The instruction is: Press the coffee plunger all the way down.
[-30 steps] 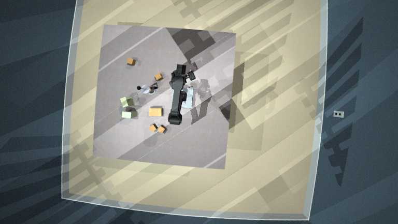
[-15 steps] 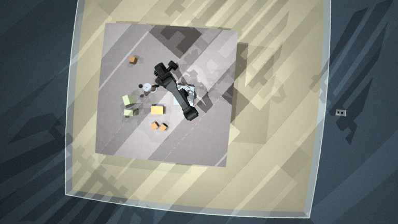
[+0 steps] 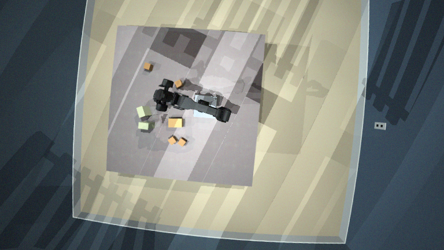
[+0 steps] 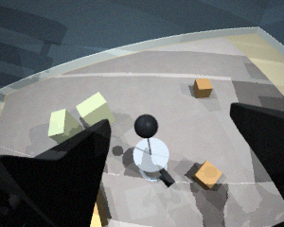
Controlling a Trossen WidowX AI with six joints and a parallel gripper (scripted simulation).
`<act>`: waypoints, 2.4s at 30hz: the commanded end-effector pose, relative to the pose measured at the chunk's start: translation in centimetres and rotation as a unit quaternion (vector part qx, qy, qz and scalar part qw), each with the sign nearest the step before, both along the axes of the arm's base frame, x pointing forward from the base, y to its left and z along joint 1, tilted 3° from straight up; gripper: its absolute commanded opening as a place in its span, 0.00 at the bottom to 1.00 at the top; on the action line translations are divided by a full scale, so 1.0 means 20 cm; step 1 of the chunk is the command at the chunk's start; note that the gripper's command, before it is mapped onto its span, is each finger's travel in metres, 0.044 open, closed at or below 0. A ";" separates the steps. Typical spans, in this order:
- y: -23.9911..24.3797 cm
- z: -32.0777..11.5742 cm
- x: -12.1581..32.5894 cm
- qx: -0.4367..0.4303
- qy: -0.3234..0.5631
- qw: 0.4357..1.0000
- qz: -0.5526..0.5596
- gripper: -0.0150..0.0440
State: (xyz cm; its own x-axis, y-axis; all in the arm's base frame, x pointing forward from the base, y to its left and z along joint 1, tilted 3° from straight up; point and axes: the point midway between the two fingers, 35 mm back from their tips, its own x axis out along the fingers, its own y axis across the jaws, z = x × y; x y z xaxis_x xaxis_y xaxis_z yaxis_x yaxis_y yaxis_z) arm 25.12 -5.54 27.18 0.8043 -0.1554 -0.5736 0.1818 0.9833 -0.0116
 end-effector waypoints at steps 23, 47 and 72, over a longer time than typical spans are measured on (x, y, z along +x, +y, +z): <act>0.08 -0.27 0.07 0.010 -0.029 0.999 0.025 1.00; 0.07 -0.34 0.18 0.010 -0.030 0.999 0.025 0.78; 0.07 -0.40 0.19 0.010 -0.030 0.999 0.025 0.45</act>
State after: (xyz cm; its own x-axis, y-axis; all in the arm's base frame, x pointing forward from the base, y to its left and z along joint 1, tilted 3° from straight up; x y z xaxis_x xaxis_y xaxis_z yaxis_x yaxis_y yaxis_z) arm 29.01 -4.21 20.19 0.8504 -0.1031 -0.5159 0.1293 0.9915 0.0150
